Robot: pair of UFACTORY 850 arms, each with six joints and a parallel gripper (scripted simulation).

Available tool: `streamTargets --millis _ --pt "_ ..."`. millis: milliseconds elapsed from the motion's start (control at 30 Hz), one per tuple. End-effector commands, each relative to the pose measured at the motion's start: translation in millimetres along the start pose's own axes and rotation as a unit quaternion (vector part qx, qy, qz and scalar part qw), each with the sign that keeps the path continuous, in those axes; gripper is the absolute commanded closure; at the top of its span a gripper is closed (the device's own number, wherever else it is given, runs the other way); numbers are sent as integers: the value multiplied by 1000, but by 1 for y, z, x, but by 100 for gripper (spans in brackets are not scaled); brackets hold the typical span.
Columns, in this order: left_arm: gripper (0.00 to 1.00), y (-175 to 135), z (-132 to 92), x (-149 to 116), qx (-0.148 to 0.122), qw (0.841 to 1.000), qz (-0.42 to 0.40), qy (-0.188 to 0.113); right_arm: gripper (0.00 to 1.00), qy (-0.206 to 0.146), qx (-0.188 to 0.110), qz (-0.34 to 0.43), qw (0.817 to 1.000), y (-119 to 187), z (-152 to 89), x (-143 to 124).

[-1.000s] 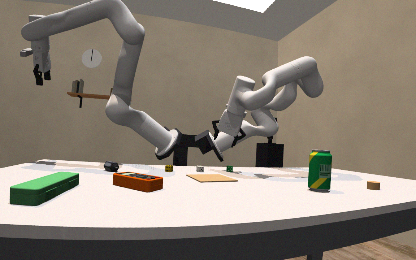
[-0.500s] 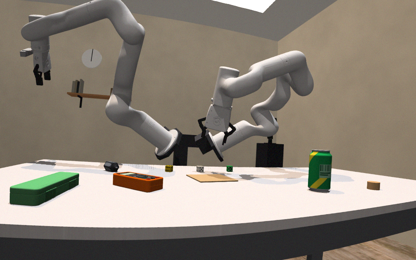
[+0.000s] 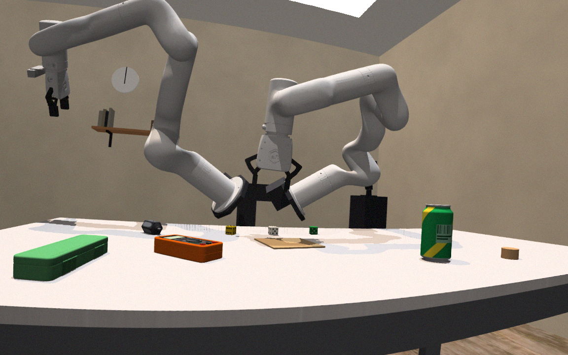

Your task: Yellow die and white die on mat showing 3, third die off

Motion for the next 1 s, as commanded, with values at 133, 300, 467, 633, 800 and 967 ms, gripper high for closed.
streamTargets --millis 133,300,467,633,800,967 --pt "0 -58 -11 -17 -9 995 -75 -69 0 1 0 0 1000 0 -1 0" --pt "0 -71 -13 -19 -8 992 -95 -86 0 1 0 0 1000 0 -1 0" --pt "0 -74 -14 -20 -8 991 -99 -89 0 1 0 0 1000 0 -1 0" --pt "0 -74 -14 -20 -8 991 -99 -90 0 1 0 0 1000 0 -1 0" --pt "0 -74 -14 -20 -8 991 -99 -90 0 1 0 0 1000 0 -1 0" --pt "0 -74 -14 -20 -8 991 -99 -90 0 1 0 0 1000 0 -1 0"
Point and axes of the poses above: on each arm, the point where the finger pads meet when closed, its own z axis out along the fingers, its own y axis across the jaws, x = y × z, the point moved 8 cm from there along -z, back along the fingers, and after that the axes turned 10 degrees about -z, right-handed, at the moved point
